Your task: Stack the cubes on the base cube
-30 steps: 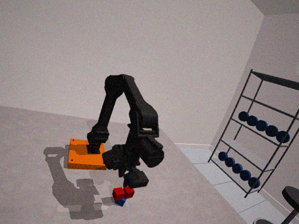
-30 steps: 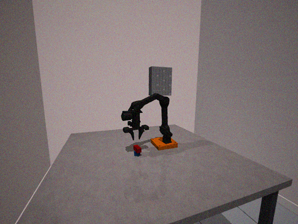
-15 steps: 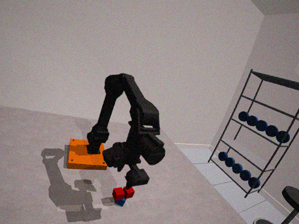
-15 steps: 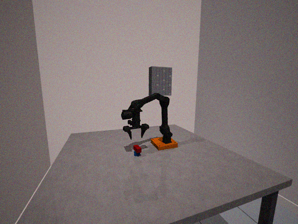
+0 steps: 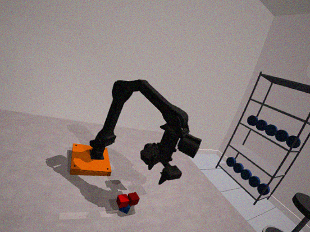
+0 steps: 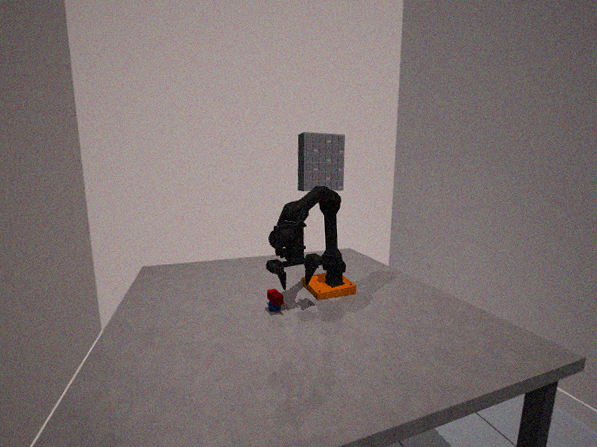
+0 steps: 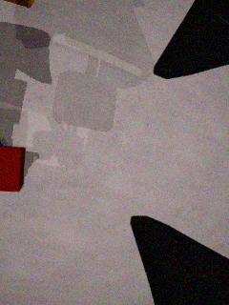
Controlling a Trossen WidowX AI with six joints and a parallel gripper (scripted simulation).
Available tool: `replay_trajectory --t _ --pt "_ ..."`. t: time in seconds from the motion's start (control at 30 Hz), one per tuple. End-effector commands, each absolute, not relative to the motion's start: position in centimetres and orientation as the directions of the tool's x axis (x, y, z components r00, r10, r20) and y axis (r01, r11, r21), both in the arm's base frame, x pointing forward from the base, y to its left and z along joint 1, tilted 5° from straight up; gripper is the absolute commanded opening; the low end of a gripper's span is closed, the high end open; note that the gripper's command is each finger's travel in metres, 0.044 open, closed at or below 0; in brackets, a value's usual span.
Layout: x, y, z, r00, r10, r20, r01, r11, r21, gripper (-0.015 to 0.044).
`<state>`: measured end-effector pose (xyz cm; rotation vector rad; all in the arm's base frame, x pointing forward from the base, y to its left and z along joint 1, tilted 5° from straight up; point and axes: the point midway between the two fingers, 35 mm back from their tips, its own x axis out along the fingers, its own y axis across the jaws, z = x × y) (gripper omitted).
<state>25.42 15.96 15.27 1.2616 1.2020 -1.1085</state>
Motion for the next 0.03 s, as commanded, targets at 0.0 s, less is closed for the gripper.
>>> replay_trajectory --t 0.0 --pt "25.03 16.99 15.54 0.083 0.049 -0.995 0.997 0.001 0.083 0.04"
